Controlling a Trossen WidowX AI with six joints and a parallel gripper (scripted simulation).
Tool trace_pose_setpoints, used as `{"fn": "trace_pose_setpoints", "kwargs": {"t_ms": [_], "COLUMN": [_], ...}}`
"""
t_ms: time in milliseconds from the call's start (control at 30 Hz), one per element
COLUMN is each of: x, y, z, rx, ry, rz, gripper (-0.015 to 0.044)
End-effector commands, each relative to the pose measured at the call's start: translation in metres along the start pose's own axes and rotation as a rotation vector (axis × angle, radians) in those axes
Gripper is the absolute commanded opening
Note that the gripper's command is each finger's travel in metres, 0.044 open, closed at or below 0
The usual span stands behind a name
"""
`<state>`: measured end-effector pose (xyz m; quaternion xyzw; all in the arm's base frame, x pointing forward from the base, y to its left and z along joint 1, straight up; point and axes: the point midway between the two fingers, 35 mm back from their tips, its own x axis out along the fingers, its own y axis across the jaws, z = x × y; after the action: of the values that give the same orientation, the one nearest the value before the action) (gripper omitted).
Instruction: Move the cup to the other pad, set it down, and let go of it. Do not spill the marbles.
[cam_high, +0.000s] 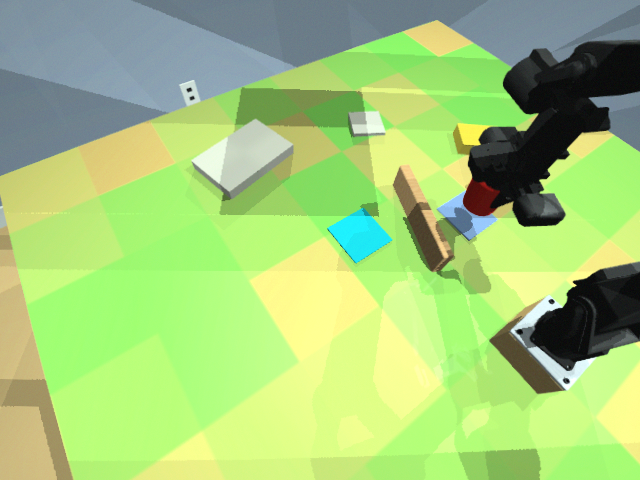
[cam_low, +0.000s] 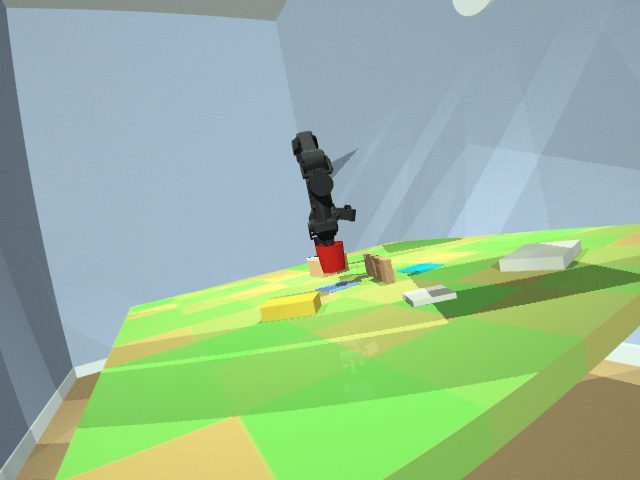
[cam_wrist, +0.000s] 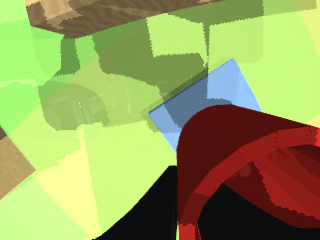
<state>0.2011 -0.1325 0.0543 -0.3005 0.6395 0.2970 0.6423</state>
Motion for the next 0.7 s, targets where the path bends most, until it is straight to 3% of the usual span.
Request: {"fn": "trace_pose_setpoints", "kwargs": {"t_ms": [0, 233, 667], "x": [-0.019, -0.041, -0.042], "y": [-0.002, 0.003, 0.008], "z": [0.0, 0.0, 0.0], "rx": [-0.002, -0.003, -0.003], "ry": [-0.001, 0.0, 0.0], "rz": [-0.017, -0.016, -0.015], "gripper": [0.0, 0.0, 0.0]}}
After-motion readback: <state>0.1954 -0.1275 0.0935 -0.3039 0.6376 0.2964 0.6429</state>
